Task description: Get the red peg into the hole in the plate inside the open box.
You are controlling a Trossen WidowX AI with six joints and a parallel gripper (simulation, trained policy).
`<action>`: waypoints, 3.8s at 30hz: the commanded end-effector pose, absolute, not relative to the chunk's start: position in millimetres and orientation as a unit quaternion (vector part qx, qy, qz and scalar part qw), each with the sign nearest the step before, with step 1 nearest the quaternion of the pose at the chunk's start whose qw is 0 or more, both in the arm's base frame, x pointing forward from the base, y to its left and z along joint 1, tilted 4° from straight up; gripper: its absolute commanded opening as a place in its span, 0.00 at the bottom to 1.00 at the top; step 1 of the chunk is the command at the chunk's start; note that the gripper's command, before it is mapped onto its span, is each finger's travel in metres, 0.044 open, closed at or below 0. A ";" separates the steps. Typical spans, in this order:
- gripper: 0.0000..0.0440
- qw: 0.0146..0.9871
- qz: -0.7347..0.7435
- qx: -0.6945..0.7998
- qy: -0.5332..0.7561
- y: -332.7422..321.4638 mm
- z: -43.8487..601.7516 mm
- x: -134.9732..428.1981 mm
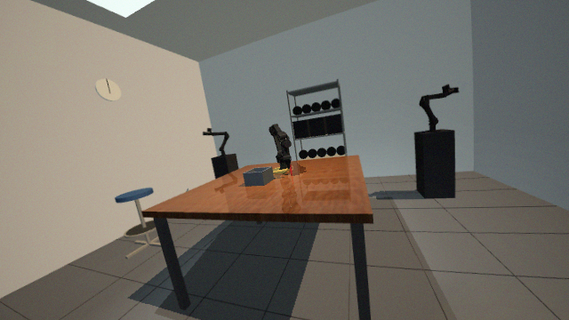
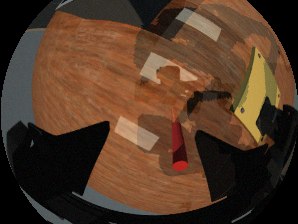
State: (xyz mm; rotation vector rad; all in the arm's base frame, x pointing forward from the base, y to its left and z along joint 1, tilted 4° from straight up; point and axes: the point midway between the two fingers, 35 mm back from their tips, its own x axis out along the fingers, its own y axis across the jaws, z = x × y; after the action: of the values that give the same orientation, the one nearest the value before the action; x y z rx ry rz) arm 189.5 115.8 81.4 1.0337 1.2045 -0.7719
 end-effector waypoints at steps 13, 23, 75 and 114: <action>0.44 0.616 -0.337 0.432 0.565 117.4 49.9 173.2; 0.03 0.619 -0.316 0.424 0.580 114.6 58.2 175.9; 0.00 0.737 -0.342 0.395 0.429 -28.4 177.3 291.1; 0.37 0.711 -0.356 0.356 0.492 -80.6 127.3 347.1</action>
State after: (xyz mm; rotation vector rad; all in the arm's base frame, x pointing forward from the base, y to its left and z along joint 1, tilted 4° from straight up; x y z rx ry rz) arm 344.3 -78.1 125.3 0.7997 1.0872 -0.7929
